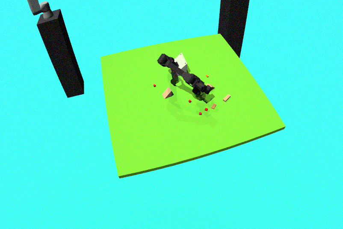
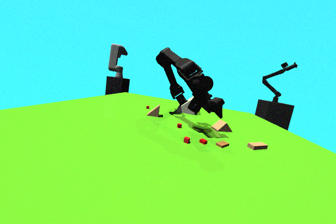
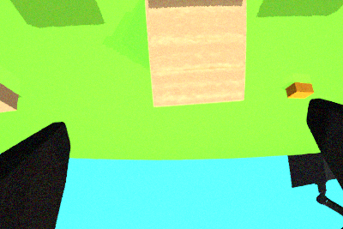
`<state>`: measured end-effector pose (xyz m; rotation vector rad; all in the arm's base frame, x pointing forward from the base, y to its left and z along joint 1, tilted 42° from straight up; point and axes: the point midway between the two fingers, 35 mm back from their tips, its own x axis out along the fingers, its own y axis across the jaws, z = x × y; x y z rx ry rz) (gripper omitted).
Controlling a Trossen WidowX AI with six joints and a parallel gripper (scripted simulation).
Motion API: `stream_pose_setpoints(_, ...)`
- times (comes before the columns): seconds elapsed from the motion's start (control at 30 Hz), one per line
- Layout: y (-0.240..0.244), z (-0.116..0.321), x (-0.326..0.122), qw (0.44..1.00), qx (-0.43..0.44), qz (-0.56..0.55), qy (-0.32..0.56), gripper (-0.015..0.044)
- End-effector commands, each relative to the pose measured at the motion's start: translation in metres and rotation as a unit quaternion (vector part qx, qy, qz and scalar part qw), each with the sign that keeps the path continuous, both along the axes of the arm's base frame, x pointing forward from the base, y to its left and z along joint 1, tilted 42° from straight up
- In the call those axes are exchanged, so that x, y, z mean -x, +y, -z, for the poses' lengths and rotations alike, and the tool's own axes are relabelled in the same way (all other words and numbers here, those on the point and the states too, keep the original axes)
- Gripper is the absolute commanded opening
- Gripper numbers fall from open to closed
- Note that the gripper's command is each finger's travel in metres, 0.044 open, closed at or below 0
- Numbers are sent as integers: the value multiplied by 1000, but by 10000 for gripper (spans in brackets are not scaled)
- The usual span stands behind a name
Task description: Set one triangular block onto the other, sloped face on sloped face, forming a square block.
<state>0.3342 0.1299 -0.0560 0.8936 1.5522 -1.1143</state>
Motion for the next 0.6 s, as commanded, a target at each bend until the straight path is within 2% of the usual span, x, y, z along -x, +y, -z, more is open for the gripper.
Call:
stream_pose_setpoints(0.0, 0, 47, 18, 1000, 0, -1, 14, 440)
stream_pose_setpoints(0.13, -1, 75, 29, 1000, 0, 0, 14, 440)
stream_pose_setpoints(0.57, -1, 75, 29, 1000, 0, 0, 14, 440)
